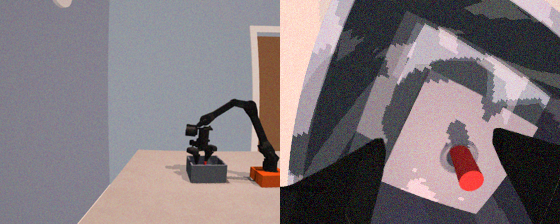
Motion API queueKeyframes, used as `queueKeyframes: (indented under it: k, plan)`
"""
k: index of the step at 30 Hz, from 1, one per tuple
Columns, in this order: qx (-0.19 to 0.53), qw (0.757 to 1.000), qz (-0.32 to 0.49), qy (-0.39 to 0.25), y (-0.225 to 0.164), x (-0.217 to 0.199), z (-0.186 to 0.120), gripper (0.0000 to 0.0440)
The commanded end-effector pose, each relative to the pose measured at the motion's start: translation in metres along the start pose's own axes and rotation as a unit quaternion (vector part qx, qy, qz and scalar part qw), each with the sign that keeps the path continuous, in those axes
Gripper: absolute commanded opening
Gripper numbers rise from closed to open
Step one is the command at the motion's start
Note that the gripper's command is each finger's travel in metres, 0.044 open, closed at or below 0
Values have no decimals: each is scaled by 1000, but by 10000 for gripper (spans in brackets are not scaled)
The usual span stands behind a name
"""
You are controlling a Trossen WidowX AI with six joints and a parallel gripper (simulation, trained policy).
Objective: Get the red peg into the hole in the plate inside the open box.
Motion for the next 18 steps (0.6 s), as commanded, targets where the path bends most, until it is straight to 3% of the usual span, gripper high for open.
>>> queueKeyframes:
  k: [1,3,18]
  plan:
    - [7,1000,-2,10,9,7,-4,399]
    - [12,1000,-3,18,15,12,-8,440]
    - [18,995,-28,90,38,54,-30,440]
Point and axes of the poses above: the point midway between the two fingers, 35 mm back from their tips, its own z axis out along the fingers, its own x axis across the jaws, y = z × x, the point moved 5 cm from there along -z, back along the fingers
